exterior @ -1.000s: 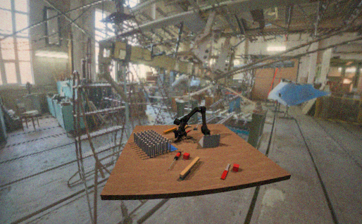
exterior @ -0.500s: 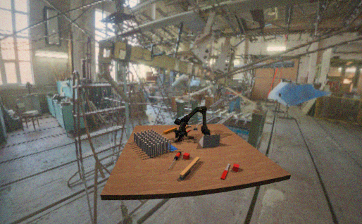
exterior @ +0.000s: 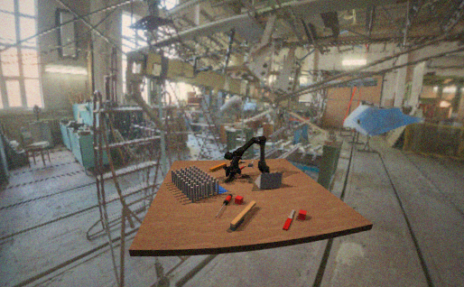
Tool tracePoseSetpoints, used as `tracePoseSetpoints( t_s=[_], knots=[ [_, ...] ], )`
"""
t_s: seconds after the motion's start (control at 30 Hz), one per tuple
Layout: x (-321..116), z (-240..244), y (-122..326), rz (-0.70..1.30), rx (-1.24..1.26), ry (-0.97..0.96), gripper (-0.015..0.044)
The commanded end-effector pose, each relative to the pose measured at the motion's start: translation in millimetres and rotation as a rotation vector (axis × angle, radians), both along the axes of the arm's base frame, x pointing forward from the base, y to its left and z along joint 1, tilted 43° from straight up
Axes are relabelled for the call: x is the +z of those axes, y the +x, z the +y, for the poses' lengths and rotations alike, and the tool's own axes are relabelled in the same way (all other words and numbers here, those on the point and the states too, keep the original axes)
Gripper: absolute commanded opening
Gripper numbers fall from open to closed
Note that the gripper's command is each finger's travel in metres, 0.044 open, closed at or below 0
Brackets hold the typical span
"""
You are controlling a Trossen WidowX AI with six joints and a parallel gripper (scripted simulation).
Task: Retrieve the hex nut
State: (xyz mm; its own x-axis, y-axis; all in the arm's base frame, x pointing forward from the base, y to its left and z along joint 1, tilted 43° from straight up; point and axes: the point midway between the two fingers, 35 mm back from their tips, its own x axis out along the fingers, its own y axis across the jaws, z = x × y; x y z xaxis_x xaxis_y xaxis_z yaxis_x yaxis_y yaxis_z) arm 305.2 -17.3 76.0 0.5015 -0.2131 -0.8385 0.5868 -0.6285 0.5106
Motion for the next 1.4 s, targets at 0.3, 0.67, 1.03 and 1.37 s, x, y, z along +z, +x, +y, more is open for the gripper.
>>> tracePoseSetpoints(
  t_s=[0.3,0.67,1.03,1.37],
  knots=[
    [2.3,-3.1,-6.8,0.002,0.006,0.002,0.0],
    [4.3,-6.4,-12.0,0.002,0.006,0.002,0.0],
    [6.3,-9.7,-17.1,0.002,0.005,0.002,0.0],
    [8.0,-12.7,-21.8,0.002,0.005,0.001,0.0]
  ],
)
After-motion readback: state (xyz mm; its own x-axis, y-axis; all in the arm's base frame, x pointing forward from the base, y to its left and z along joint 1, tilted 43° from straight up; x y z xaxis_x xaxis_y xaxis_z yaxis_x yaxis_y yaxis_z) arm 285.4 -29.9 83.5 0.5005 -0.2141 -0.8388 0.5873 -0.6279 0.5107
